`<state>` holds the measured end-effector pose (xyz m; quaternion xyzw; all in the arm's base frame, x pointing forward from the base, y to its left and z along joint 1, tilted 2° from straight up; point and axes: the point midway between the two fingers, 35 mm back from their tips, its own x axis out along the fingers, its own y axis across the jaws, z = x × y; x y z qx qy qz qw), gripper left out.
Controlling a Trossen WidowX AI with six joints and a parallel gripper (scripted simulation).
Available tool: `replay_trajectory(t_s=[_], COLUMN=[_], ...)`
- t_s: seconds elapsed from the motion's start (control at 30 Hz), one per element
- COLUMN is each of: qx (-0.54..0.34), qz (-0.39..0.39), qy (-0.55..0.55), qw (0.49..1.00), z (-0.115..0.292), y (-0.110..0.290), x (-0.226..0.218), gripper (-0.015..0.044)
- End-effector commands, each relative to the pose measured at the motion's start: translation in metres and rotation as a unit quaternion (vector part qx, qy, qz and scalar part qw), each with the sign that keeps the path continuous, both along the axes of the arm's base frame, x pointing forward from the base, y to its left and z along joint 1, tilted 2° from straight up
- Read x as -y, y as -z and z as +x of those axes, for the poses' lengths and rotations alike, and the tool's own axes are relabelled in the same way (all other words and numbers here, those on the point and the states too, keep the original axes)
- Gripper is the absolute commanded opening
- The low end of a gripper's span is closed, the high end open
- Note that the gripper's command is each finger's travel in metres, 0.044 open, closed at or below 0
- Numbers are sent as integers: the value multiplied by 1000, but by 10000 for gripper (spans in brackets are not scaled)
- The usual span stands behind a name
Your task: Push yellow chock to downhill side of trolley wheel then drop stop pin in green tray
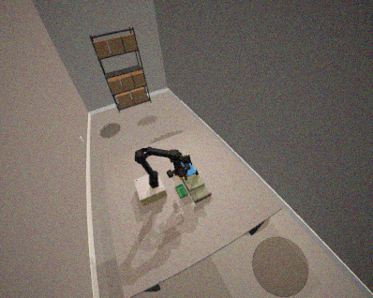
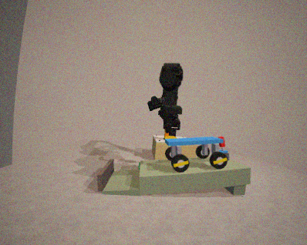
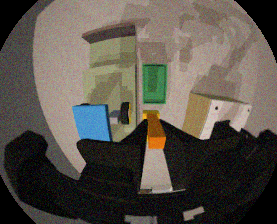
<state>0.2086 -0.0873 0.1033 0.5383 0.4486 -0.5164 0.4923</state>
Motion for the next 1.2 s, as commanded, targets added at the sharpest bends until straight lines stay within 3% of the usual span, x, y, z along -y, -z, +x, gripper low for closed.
replay_trajectory(t_s=[0.0,0.6,0.83,1.17], qx=[-1,-1,4,5], qz=[2,-2,50,51], qy=[-1,-1,-4,-5], qw=[1000,1000,999,999], z=[2,9,9,26], y=[2,6,6,7], x=[13,91,96,100], gripper=[0,0,0,0])
